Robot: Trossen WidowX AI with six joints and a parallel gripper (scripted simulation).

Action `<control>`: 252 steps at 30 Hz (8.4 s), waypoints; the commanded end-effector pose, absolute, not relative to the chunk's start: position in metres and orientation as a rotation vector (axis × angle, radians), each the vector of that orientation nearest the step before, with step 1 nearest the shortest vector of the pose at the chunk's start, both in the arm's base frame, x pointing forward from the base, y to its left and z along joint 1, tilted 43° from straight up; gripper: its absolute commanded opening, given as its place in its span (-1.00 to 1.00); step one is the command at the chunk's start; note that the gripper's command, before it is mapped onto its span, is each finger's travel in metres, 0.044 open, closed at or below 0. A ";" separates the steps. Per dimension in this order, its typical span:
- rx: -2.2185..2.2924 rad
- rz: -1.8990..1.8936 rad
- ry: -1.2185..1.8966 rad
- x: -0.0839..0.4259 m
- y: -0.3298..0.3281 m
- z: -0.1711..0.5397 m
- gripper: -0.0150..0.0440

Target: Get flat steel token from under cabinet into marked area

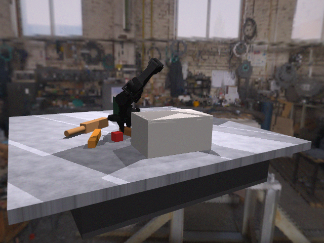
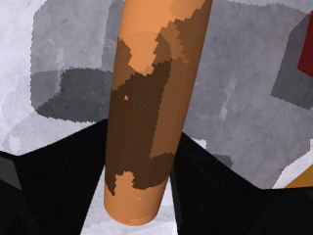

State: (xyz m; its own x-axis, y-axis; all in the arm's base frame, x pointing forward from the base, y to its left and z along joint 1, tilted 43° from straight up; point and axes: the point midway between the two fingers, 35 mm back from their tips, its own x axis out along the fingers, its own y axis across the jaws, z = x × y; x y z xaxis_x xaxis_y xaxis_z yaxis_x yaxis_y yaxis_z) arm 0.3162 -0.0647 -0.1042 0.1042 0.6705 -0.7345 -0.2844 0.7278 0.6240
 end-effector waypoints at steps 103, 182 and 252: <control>0.178 0.872 1.193 0.247 -0.066 -0.109 -0.49; 0.178 0.880 1.187 0.270 0.004 -0.043 -0.49; 0.182 0.882 1.186 0.260 0.059 0.007 -0.49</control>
